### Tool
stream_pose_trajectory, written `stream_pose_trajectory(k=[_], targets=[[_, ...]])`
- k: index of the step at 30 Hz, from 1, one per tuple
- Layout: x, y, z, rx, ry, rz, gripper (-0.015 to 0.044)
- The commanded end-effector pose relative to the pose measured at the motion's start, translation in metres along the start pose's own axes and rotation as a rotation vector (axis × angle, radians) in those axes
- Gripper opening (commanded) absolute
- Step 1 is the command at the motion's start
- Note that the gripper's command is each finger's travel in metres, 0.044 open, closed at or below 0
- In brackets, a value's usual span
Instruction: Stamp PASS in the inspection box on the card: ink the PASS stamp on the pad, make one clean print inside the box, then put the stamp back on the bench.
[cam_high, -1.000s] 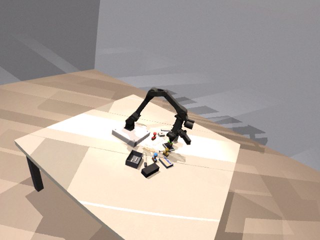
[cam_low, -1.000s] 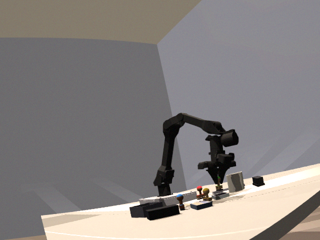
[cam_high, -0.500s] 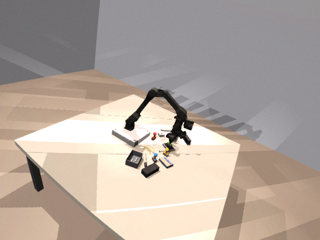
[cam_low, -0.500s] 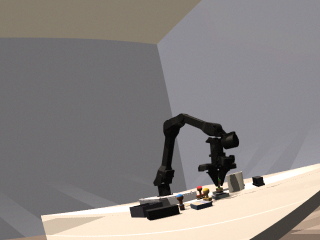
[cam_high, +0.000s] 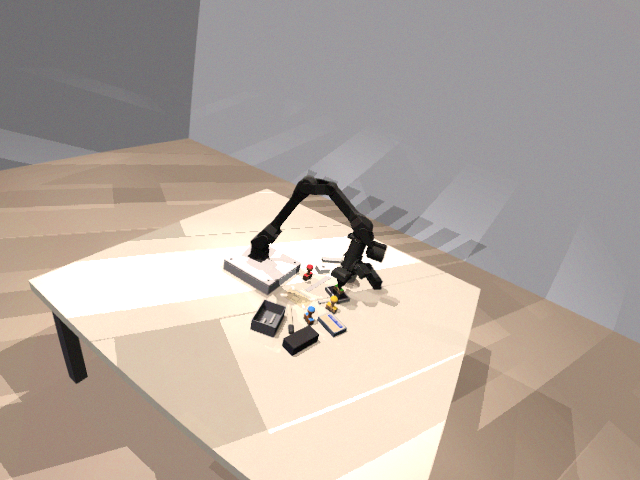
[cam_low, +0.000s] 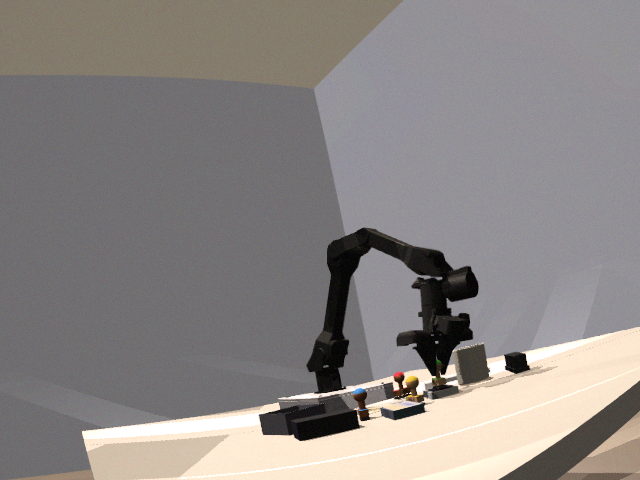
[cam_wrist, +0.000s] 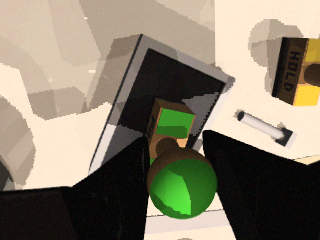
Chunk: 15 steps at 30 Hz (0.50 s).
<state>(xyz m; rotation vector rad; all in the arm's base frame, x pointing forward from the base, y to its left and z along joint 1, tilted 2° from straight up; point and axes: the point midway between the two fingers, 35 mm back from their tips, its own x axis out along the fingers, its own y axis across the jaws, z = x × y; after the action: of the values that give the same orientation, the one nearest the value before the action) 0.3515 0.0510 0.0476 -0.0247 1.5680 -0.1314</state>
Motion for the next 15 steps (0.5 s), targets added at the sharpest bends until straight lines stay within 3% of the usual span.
stream_pose_trajectory(k=[1, 15], targets=[[0.0011, -0.0003, 0.0002, 0.001, -0.002, -0.004, 0.0], [0.0039, 0.0001, 0.0003, 0.001, -0.002, -0.004, 0.0]])
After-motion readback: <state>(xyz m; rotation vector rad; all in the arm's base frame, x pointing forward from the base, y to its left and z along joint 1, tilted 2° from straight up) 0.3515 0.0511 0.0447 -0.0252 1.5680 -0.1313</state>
